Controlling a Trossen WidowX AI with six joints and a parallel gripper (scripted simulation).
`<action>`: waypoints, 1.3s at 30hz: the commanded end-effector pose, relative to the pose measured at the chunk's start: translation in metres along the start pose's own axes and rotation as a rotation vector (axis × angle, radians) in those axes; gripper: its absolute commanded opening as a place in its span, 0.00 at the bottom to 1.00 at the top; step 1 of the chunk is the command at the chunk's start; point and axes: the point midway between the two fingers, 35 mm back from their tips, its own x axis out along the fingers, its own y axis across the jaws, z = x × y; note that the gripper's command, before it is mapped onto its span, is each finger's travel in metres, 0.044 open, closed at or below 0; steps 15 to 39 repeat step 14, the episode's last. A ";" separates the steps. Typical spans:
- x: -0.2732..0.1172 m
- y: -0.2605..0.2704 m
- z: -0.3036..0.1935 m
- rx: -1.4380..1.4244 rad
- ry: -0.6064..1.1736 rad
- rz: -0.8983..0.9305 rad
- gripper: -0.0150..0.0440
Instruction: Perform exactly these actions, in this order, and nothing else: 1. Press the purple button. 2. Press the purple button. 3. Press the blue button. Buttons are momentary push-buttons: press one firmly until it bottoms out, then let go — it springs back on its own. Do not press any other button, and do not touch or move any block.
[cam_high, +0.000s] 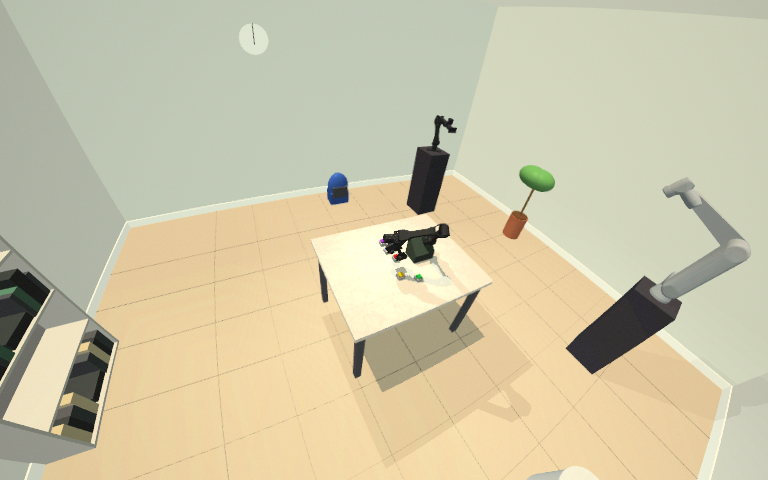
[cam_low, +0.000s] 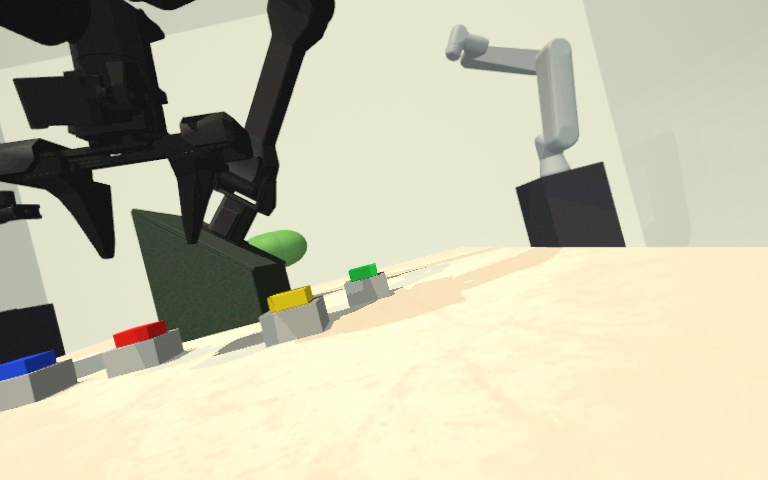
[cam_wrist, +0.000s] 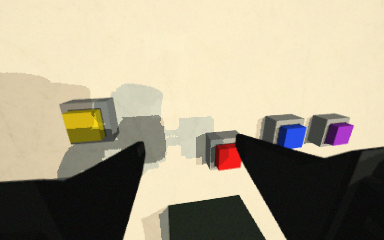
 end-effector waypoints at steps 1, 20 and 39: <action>-0.015 0.068 -0.011 -0.001 -0.006 0.017 0.93; -0.036 0.156 -0.050 0.016 0.001 0.080 0.93; -0.036 0.156 -0.050 0.016 0.001 0.080 0.93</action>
